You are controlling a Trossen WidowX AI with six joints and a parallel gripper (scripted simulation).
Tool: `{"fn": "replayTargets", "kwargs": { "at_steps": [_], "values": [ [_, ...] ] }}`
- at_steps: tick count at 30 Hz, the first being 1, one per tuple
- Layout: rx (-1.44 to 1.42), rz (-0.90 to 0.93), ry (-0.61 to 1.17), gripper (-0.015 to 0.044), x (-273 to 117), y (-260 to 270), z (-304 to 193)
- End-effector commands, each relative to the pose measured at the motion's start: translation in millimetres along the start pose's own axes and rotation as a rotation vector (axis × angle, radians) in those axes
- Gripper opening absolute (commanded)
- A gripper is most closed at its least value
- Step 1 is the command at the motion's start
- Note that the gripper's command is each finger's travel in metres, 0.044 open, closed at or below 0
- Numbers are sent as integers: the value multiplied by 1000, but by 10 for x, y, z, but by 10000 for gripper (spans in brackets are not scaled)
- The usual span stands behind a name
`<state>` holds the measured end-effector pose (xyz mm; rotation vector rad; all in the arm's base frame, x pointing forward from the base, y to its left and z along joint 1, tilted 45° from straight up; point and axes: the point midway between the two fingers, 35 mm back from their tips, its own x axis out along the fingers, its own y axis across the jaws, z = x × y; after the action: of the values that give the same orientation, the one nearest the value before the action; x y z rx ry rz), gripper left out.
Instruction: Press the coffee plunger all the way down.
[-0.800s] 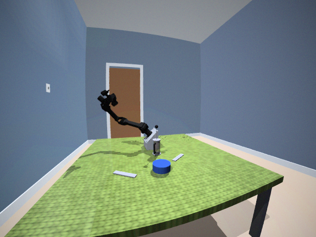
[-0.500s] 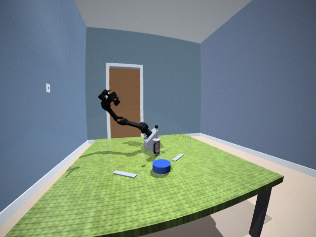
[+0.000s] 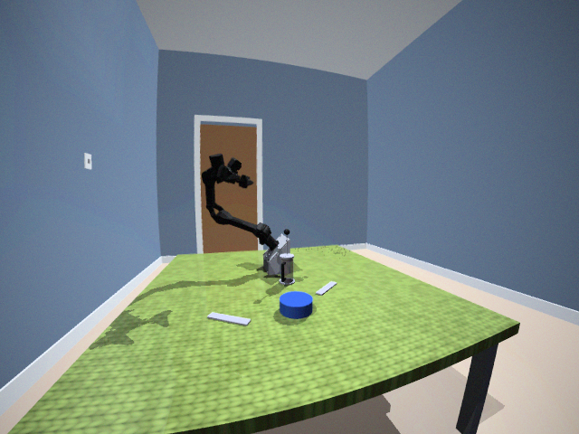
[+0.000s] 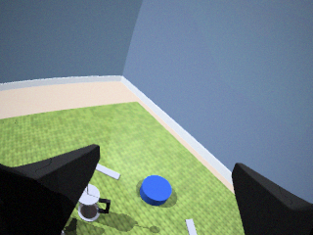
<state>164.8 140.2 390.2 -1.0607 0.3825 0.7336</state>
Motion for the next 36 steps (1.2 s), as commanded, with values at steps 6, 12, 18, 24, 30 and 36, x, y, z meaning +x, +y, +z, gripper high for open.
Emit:
{"fn": "replayTargets", "kwargs": {
  "at_steps": [6, 12, 18, 24, 30, 36],
  "values": [
    [288, -81, 375, 440, 949, 755, -225],
    [389, -256, 482, 440, 1259, 1158, -434],
    [446, -468, 464, 440, 1446, 1509, -664],
    [469, -607, 359, 440, 1522, 1742, -836],
    [468, -604, 359, 440, 1599, 1812, -1120],
    [462, -589, 357, 440, 1653, 1907, -1390]
  ]
}}
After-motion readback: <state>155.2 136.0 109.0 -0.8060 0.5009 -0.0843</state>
